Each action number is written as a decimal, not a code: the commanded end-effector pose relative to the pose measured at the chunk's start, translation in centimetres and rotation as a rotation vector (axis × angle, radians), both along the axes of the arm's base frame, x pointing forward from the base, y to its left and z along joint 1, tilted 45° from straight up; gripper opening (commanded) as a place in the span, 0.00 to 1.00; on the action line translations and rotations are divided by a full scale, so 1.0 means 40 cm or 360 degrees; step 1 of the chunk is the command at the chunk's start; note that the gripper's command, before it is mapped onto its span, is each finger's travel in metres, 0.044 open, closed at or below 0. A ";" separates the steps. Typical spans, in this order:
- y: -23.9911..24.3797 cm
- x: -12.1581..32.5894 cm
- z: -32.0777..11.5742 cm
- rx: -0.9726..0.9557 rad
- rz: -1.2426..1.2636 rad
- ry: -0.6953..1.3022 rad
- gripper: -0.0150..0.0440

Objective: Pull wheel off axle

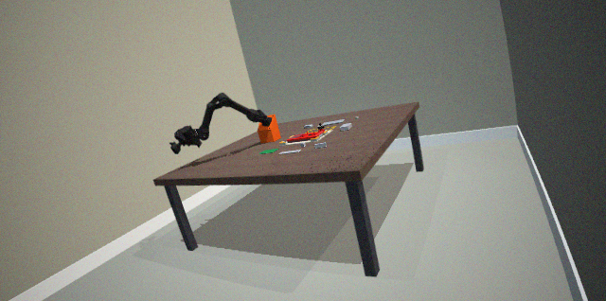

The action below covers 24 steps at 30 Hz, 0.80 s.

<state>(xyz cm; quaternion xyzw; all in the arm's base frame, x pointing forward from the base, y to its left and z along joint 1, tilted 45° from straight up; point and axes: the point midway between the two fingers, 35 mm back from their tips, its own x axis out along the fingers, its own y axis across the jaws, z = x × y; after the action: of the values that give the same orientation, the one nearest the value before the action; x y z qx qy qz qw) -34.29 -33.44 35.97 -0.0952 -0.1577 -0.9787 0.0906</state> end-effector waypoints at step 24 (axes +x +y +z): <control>-0.326 0.618 0.037 -0.0192 0.1213 -0.0303 0.76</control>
<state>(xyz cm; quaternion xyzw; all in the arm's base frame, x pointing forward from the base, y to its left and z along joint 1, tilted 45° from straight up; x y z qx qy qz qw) -13.13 -45.74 37.22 0.0325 -0.2406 -0.8901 0.3857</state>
